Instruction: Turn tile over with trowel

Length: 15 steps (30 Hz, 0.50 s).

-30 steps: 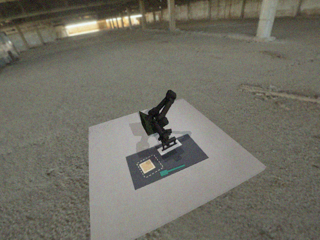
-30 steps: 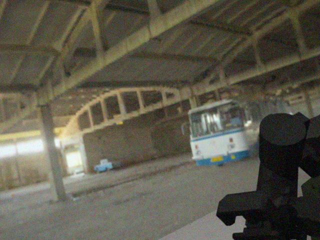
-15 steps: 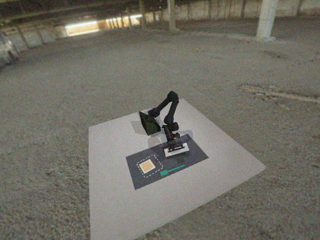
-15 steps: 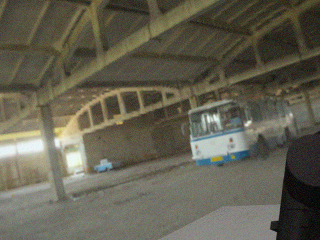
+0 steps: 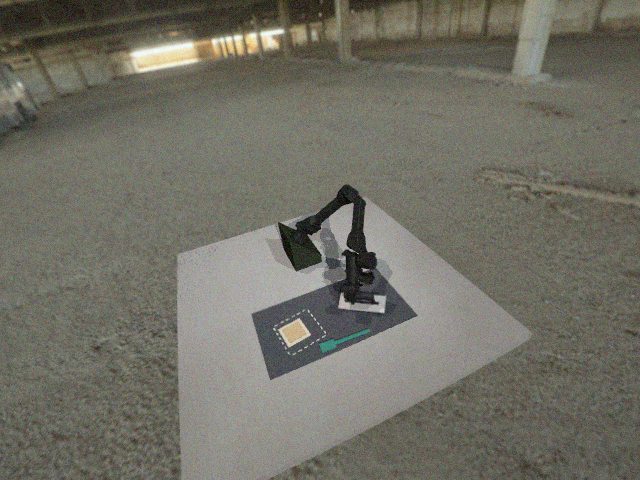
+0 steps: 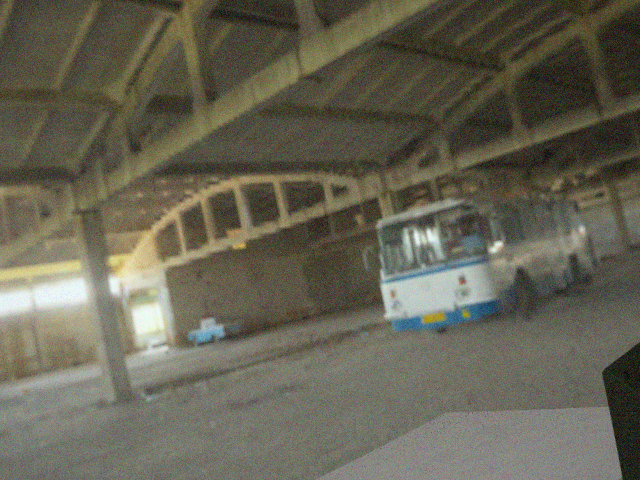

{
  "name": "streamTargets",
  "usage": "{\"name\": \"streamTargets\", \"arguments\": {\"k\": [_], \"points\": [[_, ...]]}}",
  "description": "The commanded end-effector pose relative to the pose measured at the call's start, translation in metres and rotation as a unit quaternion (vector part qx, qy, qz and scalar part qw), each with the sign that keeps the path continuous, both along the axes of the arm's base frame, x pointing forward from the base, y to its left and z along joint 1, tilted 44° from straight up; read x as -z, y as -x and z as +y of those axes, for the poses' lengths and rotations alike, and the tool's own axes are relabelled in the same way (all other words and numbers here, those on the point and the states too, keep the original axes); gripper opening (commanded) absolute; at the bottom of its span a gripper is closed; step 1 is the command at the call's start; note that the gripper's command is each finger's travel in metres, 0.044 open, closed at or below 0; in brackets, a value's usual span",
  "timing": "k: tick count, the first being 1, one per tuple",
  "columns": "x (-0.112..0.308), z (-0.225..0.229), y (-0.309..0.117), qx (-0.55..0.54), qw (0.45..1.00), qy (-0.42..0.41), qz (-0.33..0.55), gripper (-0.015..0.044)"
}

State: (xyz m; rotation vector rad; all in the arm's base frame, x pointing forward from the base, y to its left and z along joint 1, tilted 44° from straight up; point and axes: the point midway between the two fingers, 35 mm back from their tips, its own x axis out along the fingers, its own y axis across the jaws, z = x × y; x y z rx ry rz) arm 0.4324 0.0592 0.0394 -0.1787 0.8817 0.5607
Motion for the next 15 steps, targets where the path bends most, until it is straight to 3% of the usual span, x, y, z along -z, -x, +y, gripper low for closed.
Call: {"name": "streamTargets", "arguments": {"k": [1, 15], "points": [[-0.007, 0.01, -0.001, 0.034, 0.998, -0.004, 0.045, 0.0], [-0.033, 0.049, 0.024, 0.148, 0.969, 0.025, 0.194, 0.0]]}}
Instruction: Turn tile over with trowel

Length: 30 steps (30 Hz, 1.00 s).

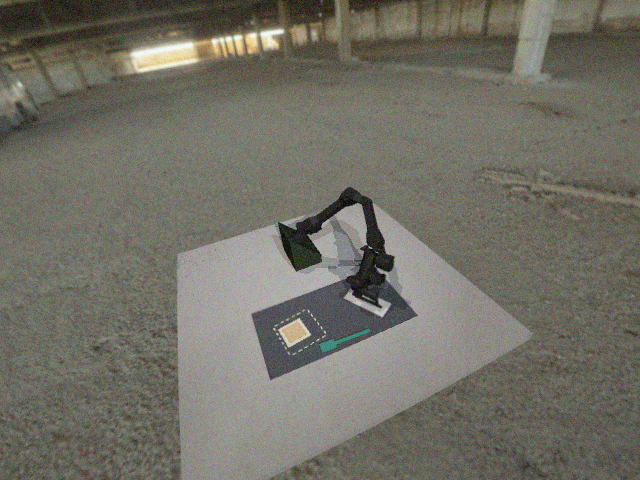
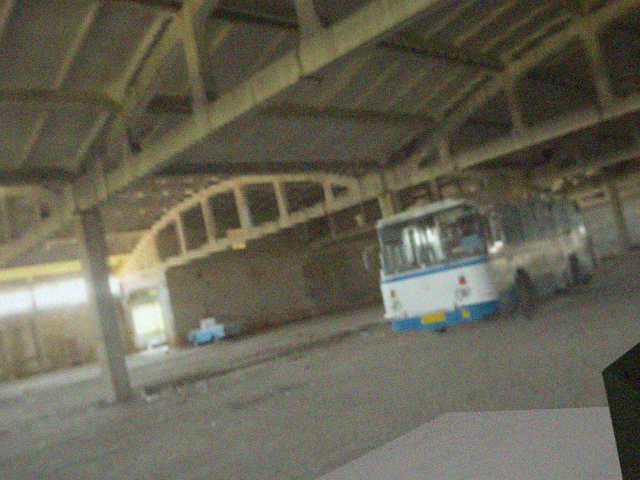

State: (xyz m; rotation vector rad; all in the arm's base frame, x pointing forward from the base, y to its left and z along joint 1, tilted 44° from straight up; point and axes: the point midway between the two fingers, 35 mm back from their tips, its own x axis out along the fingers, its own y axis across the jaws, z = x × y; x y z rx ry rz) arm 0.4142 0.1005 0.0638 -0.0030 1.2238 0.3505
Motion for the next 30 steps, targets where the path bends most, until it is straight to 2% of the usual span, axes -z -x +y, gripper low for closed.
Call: {"name": "streamTargets", "arguments": {"k": [1, 20, 30], "points": [[-0.011, 0.01, 0.008, 0.034, 0.999, 0.014, 0.036, 0.0], [-0.074, 0.04, 0.071, 0.18, 0.961, 0.138, 0.155, 0.0], [-0.076, 0.041, 0.073, 0.185, 0.959, 0.143, 0.157, 0.0]]}}
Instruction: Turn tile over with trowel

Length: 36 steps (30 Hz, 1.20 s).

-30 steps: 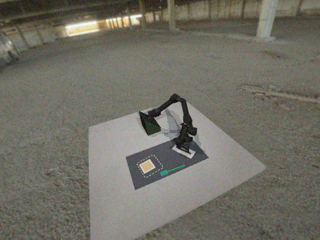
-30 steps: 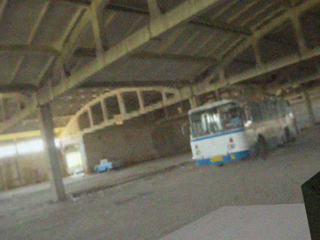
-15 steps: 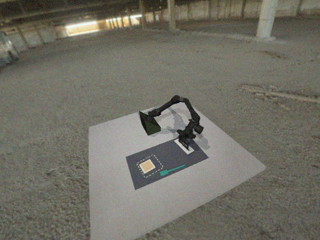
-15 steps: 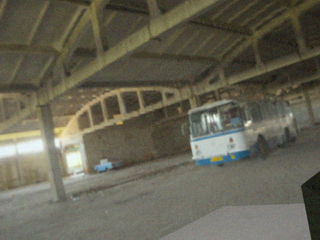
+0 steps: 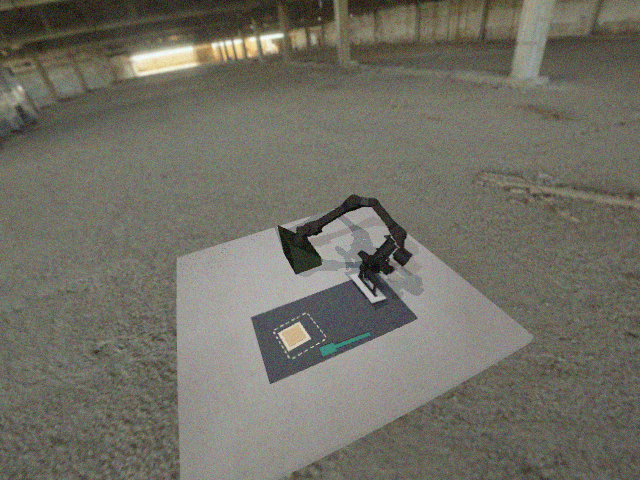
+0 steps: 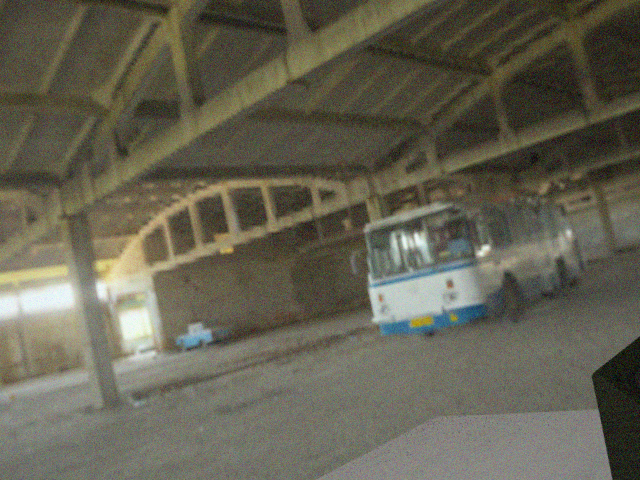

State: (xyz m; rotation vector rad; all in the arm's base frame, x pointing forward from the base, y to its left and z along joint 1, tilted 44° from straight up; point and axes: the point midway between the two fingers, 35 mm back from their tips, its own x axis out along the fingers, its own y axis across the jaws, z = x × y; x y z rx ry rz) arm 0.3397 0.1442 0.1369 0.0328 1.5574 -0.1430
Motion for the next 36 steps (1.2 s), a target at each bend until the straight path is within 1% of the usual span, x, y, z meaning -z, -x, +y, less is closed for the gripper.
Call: {"name": "streamTargets", "arguments": {"k": [1, 24, 35, 36], "points": [[-0.002, -0.002, -0.002, 0.006, 1.0, 0.007, -0.004, 0.0], [0.023, 0.023, -0.006, 0.006, 1.0, 0.005, -0.005, 0.0], [0.023, 0.023, -0.006, 0.006, 1.0, 0.005, -0.005, 0.0289], [0.023, 0.023, -0.006, 0.006, 1.0, 0.005, -0.005, 0.03]]}}
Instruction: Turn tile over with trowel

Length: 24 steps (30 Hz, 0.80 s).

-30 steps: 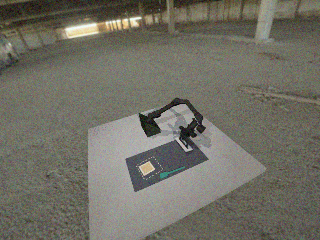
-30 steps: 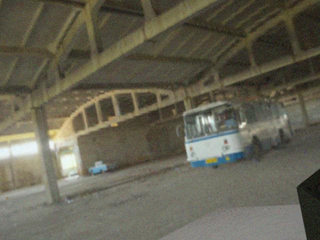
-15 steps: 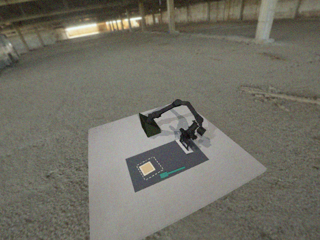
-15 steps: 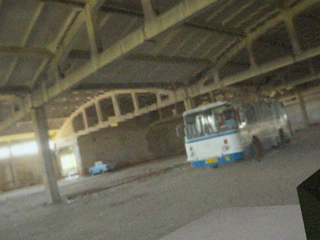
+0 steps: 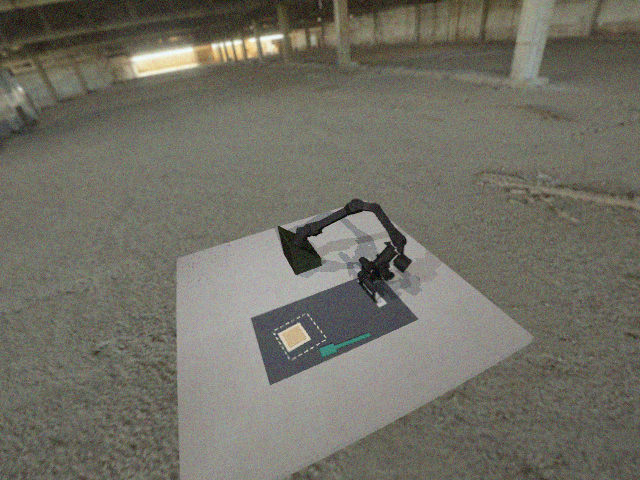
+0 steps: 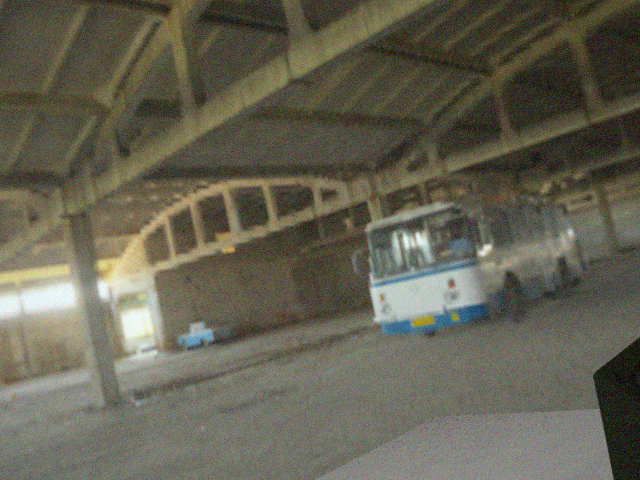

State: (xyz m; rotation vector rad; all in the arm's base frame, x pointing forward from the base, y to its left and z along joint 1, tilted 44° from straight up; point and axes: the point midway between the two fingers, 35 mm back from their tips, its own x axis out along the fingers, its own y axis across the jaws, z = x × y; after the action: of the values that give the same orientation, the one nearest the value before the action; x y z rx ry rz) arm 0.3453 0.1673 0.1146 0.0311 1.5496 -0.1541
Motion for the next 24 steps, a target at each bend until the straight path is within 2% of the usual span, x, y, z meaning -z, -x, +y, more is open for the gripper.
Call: {"name": "streamTargets", "arguments": {"k": [1, 10, 24], "points": [[0.0, 0.0, 0.0, 0.003, 1.0, 0.0, -0.001, 0.03], [-0.002, 0.0, 0.0, 0.002, 1.0, 0.0, -0.001, 0.03], [-0.055, 0.005, 0.0, -0.001, 1.0, -0.001, -0.003, 0.03]]}}
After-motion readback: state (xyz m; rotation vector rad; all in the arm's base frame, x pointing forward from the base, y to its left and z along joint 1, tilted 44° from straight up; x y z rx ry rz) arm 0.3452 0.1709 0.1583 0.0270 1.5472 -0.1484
